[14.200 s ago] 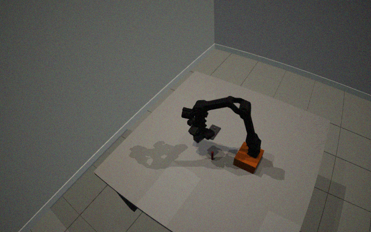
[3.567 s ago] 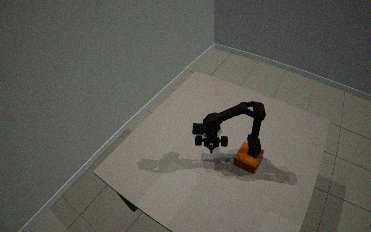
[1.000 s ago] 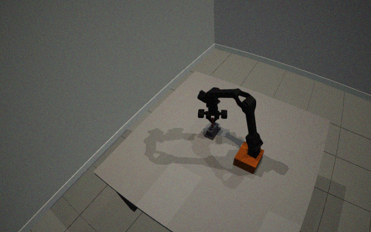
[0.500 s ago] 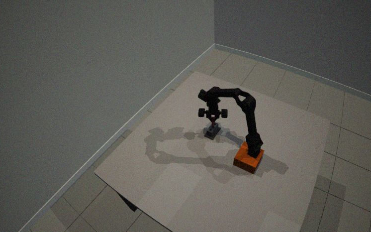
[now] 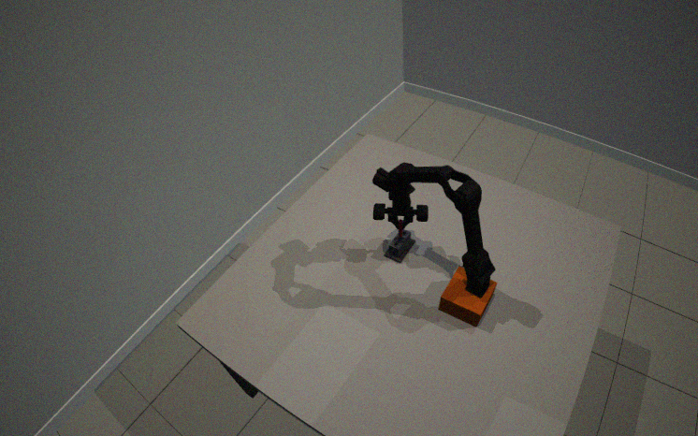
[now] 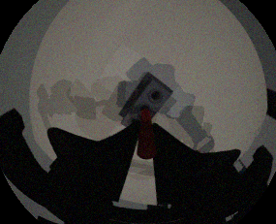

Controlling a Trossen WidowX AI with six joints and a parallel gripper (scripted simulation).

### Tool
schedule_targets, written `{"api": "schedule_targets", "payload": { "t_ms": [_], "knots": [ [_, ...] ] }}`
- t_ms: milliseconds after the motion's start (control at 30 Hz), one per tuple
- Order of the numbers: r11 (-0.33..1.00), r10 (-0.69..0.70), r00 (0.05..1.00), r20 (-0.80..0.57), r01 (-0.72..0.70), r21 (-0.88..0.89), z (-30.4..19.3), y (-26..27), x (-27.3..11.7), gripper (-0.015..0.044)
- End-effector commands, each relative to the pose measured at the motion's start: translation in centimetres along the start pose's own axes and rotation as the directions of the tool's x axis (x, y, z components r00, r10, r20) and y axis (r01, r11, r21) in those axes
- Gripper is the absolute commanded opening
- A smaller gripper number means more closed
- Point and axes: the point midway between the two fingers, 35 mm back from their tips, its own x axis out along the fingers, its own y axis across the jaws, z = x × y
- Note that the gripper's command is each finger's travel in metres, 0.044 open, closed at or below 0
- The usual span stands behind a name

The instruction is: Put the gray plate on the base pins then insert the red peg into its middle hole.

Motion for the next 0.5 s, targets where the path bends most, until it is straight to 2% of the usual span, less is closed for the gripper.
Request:
{"api": "schedule_targets", "payload": {
  "t_ms": [0, 467],
  "knots": [
    [1.000, 0.000, 1.000, -0.001, 0.000, -0.001, 0.0, 0.0, 0.1, 0.0000],
    [1.000, 0.000, 1.000, -0.003, 0.000, -0.003, -0.1, 0.0, 1.8, 0.0000]
  ]
}}
